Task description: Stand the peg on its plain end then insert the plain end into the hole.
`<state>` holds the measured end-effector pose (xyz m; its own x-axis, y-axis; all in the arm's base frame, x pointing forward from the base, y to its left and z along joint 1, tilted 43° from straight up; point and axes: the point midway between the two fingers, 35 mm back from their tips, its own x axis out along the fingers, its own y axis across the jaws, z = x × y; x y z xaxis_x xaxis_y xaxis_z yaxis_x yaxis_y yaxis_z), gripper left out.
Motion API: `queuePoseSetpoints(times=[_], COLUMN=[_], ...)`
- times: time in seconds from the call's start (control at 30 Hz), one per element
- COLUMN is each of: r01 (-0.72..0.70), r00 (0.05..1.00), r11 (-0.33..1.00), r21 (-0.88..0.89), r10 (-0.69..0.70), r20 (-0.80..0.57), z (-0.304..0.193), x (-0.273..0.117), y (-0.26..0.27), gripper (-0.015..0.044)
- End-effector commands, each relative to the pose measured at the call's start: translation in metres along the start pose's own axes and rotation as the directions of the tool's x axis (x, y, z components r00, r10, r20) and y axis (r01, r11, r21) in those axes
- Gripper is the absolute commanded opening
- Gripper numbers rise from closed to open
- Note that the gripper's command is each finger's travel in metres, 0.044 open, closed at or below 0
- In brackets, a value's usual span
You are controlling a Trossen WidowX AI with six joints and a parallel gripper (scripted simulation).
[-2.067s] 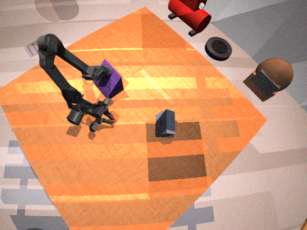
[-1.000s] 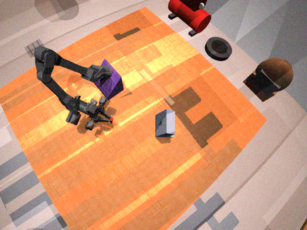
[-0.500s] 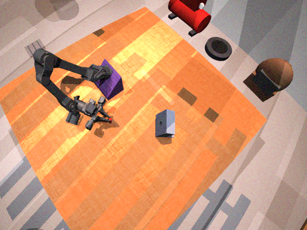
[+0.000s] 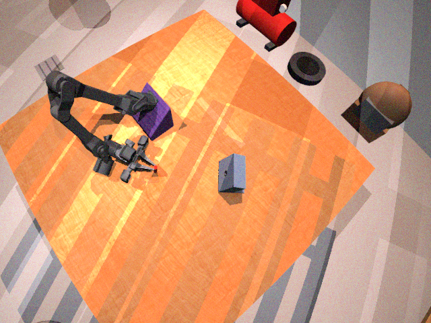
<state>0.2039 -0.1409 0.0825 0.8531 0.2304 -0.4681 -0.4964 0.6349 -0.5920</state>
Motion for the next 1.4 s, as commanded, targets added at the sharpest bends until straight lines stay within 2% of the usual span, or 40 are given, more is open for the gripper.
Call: queuePoseSetpoints(times=[0.0,1.37], r01=[0.0,0.007], r00=[1.0,0.998], r11=[1.0,1.0], r21=[0.0,0.002], r10=[0.0,-0.007], r20=[0.0,0.058], z=[-0.0004,-0.0055], x=[-0.0011,-0.0075], y=[0.0001,0.0017], gripper=[0.0049,0.0049])
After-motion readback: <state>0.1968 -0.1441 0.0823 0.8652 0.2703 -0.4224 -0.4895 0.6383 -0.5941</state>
